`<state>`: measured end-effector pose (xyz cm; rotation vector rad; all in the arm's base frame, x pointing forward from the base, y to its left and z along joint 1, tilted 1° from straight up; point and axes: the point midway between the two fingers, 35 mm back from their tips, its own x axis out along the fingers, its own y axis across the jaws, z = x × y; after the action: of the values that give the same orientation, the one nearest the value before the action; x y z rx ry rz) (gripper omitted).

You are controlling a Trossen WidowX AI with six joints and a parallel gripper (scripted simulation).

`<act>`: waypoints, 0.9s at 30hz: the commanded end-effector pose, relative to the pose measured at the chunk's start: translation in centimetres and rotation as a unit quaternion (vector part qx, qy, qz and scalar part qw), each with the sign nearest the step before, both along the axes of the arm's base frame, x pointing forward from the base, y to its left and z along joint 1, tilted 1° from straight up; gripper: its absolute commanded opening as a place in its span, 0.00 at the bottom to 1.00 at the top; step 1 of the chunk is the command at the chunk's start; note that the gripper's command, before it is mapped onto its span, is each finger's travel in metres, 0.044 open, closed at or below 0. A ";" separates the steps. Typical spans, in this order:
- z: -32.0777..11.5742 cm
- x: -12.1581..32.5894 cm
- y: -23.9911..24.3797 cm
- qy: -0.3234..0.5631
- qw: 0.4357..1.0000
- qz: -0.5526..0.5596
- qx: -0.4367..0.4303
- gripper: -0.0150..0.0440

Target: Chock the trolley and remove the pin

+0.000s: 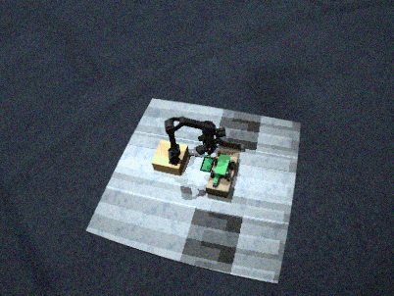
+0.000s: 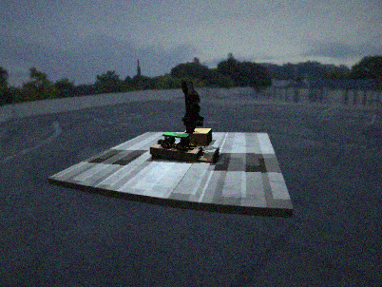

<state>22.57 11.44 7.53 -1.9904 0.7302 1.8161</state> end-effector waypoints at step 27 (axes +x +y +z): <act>0.1 0.1 -0.4 0.036 0.936 0.347 0.048 0.25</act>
<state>22.68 10.99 7.65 -2.2907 -0.0592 2.2382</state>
